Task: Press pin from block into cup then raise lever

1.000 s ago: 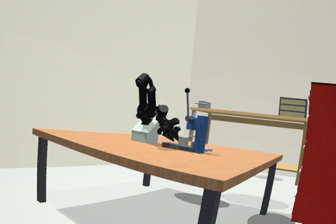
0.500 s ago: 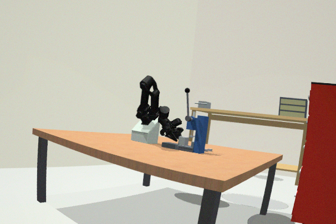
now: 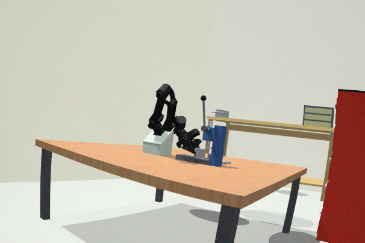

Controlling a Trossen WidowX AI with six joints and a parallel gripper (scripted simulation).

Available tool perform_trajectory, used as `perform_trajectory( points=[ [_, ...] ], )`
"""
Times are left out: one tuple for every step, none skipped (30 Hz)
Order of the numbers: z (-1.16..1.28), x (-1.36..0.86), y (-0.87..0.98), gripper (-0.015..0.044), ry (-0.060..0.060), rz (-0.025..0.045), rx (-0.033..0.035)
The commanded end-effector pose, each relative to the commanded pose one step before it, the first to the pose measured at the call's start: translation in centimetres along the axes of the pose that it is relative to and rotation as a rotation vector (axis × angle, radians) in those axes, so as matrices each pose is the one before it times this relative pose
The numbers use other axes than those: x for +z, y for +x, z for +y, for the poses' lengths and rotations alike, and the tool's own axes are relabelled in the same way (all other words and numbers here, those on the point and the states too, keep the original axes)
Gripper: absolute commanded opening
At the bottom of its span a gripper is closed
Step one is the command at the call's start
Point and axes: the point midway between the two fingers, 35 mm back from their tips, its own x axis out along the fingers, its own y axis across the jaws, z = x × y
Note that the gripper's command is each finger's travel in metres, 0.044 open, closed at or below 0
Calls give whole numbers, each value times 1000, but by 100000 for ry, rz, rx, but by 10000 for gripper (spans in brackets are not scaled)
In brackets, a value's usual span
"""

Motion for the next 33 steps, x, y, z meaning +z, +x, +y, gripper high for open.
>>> perform_trajectory(
  points=[
    [620, 4, 120, 300, 325, 846, -28],
    [77, 22, 26, 300, -1, 22, 11],
    [57, 26, 33, 300, 0, -11, -7],
    [10, 20, 27, 300, 0, -42, -25],
    [1, 16, 23, 300, 0, -42, -24],
    [14, 10, 10, 300, 1, -13, -7],
    [10, 10, 15, 300, 1, -16, -9],
    [6, 7, 10, 300, 1, -13, -7],
    [-5, 7, 11, 300, 0, -24, -14],
    [2, 7, 9, 300, 0, -17, -10],
    [-134, 34, -102, 300, -554, -688, 726],
    [0, 0, 0, 300, 0, 0, 0],
    [0, 0, 0, 300, 0, 0, 0],
    [0, 0, 0, 300, 0, 0, 0],
    [0, 0, 0, 300, 0, 0, 0],
    [0, 0, 0, 300, 0, 0, 0],
    [-99, -10, 17, 300, 0, -84, -56],
    [-299, -30, 49, 300, -8, -256, -177],
    [-301, -33, 46, 300, -20, -263, -193],
    [-101, -11, 14, 300, -9, -89, -68],
    [2, -88, -148, 300, 70, 544, 88],
    [5, -276, -447, 300, 190, 1627, 241],
    [2, -501, -750, 300, 247, 2693, 320],
    [-5, -555, -749, 300, 161, 2666, 217],
    [-7, -361, -445, 300, 57, 1585, 80],
    [-3, -125, -147, 300, 12, 526, 18],
    [0, 0, 0, 300, 0, 0, 0],
    [0, 0, 0, 300, 0, 0, 0],
    [0, 0, 0, 300, 0, 0, 0],
    [0, 0, 0, 300, 0, 0, 0],
    [0, 0, 0, 300, 0, 0, 0],
    [59, 270, 267, 300, -275, -1162, 188],
    [0, 0, 0, 300, 0, 0, 0]
  ],
)
